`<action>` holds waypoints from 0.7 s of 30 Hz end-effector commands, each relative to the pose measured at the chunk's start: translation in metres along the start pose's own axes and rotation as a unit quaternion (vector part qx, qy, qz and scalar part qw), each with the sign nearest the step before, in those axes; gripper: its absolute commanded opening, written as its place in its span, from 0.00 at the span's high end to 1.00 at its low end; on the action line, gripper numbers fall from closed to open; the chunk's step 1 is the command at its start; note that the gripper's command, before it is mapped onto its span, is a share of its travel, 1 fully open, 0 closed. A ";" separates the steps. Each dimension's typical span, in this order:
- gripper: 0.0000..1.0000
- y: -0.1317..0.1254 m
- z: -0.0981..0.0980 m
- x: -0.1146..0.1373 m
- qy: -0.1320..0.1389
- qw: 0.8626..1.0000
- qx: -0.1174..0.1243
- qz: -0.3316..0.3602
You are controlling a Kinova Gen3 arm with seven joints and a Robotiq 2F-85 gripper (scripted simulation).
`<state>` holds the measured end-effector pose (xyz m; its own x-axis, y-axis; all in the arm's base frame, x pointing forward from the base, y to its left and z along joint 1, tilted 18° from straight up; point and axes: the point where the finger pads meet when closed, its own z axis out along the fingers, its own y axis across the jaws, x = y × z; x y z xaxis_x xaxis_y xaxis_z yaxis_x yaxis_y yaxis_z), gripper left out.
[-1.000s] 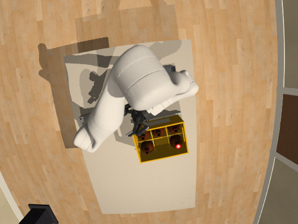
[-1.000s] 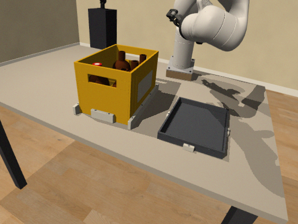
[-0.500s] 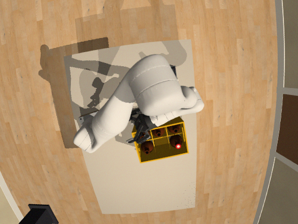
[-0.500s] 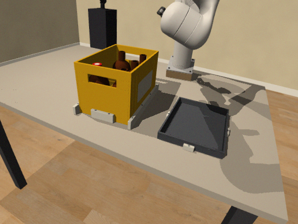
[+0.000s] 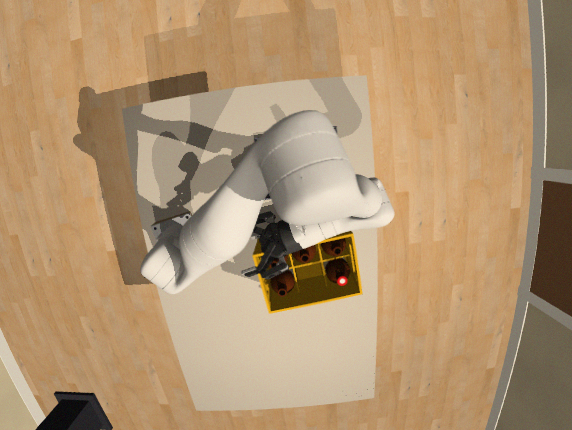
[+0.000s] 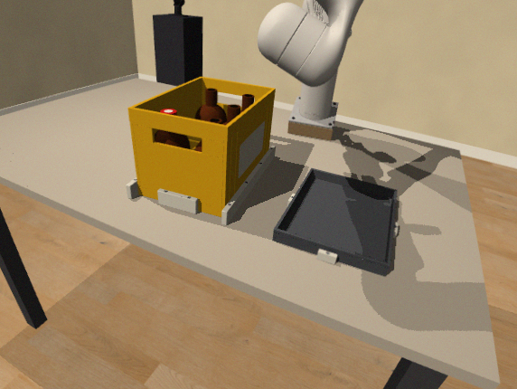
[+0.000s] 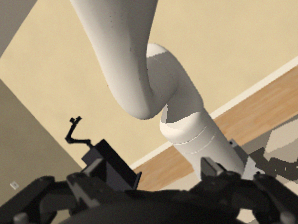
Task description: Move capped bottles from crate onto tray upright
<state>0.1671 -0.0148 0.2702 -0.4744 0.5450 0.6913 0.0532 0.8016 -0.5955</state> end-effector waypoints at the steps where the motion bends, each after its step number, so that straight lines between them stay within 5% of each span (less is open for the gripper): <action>1: 0.00 -0.002 0.001 -0.001 0.004 1.000 -0.005 0.003; 21: 0.00 -0.030 0.018 -0.014 0.066 0.994 -0.078 0.046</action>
<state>0.1580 -0.0459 0.2710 -0.3608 0.6253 0.6920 0.2092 0.7773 -0.5933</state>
